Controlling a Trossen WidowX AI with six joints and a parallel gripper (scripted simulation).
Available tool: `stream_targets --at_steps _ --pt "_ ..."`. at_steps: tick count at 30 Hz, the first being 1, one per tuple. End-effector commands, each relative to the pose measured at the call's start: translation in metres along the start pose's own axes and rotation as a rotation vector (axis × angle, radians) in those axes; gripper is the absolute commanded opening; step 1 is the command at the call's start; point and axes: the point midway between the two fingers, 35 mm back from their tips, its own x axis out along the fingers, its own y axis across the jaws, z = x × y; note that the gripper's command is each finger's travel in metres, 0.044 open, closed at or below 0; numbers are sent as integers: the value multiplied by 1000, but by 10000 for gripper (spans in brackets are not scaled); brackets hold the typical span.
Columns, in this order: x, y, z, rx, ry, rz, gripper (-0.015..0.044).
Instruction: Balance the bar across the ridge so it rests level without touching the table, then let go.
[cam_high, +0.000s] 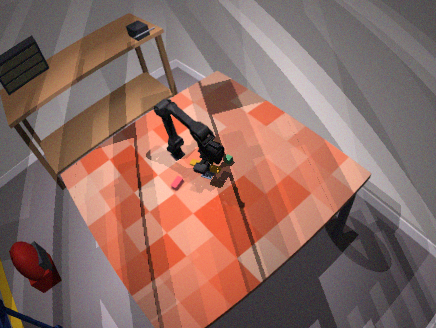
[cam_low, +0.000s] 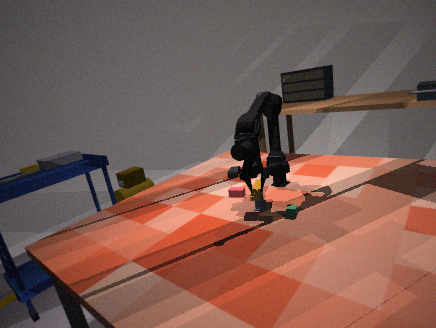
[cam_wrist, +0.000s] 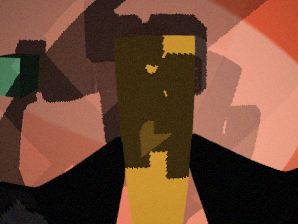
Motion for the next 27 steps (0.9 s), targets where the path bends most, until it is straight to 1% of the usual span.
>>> stream_targets --at_steps 1,24,27 --pt "0 0 0 0 0 0 0" --pt "0 0 0 0 0 0 0" --pt "0 0 0 0 0 0 79"
